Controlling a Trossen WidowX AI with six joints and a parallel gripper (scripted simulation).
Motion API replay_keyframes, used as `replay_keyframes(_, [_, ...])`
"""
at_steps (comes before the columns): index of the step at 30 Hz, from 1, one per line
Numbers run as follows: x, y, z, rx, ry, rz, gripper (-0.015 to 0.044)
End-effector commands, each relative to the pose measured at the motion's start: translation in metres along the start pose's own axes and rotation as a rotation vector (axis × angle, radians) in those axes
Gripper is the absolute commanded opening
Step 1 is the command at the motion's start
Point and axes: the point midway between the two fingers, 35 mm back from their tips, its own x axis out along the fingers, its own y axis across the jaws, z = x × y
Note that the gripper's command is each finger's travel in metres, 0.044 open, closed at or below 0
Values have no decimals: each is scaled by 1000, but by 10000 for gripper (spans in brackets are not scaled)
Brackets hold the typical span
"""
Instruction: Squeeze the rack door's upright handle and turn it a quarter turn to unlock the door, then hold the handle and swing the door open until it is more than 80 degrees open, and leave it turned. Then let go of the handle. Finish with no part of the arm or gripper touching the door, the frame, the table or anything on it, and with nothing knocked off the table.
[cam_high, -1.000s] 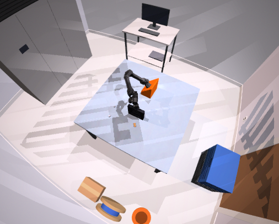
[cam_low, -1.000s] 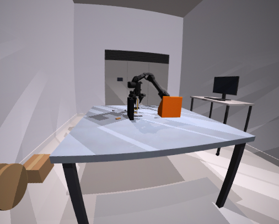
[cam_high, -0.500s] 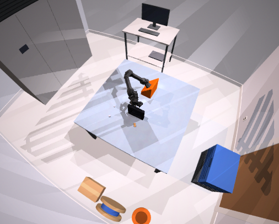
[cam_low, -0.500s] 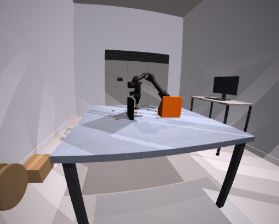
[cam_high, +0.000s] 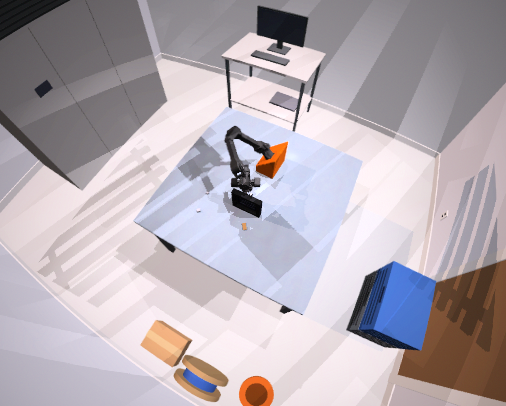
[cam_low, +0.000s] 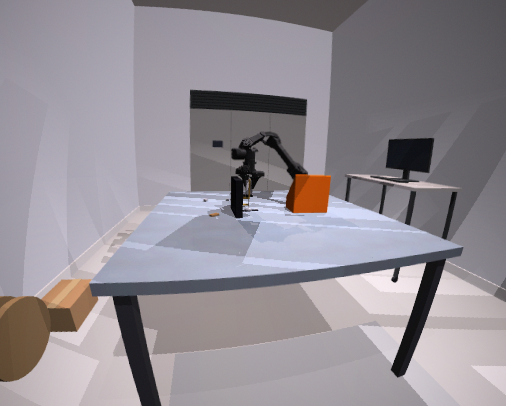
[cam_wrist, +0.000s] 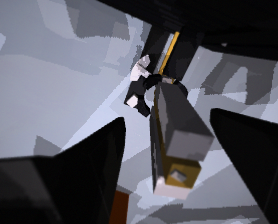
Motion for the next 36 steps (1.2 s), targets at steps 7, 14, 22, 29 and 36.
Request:
replay_keyframes(7, [0,0,0,-499,0,-2,287])
replay_keyframes(14, [0,0,0,-846,0,-2,287])
replay_keyframes(22, [0,0,0,-1234,1,-2,287])
replay_keyframes(29, [0,0,0,-1266,1,-2,287])
replay_keyframes(36, [0,0,0,-1266,1,-2,129])
